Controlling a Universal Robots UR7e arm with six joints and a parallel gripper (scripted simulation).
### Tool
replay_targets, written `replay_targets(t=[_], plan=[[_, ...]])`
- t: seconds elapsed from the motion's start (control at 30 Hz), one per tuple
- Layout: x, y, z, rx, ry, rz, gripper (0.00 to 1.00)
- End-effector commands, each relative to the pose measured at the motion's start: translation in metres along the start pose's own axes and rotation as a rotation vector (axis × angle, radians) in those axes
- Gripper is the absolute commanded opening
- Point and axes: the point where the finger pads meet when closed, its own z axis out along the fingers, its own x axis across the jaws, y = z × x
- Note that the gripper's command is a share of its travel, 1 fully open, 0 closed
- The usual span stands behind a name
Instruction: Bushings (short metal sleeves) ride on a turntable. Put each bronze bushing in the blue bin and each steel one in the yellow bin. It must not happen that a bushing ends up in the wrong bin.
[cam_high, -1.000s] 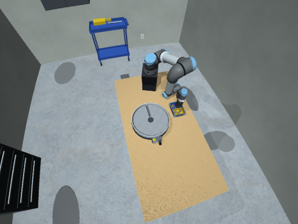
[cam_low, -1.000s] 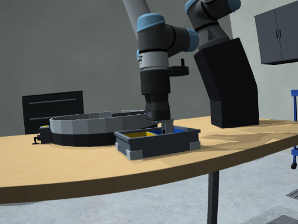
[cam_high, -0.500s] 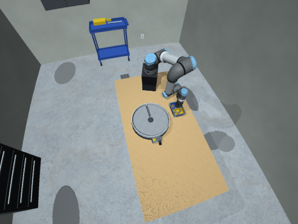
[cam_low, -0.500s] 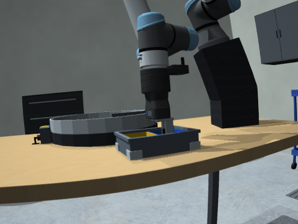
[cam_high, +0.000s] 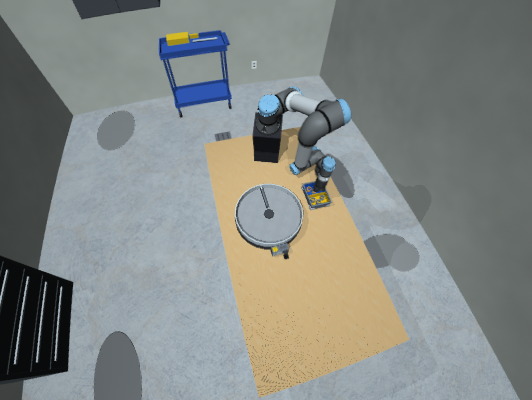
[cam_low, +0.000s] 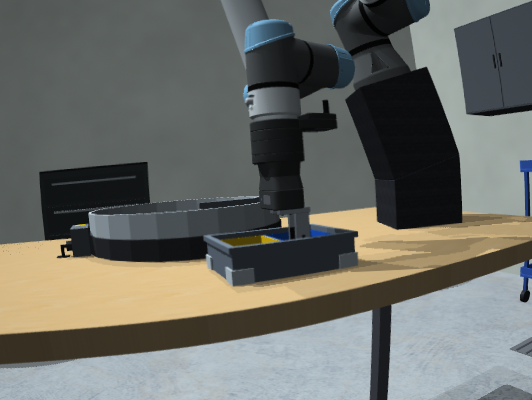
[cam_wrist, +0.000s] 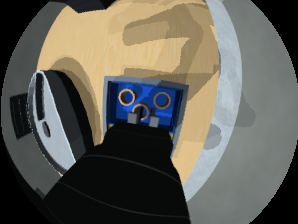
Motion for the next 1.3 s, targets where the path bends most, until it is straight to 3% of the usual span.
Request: replay_targets(t=[0.0, 1.27], plan=[[0.000, 0.000, -0.001, -0.001, 0.001, 0.000, 0.42], [0.000, 0.000, -0.012, -0.001, 0.001, 0.000, 0.42]])
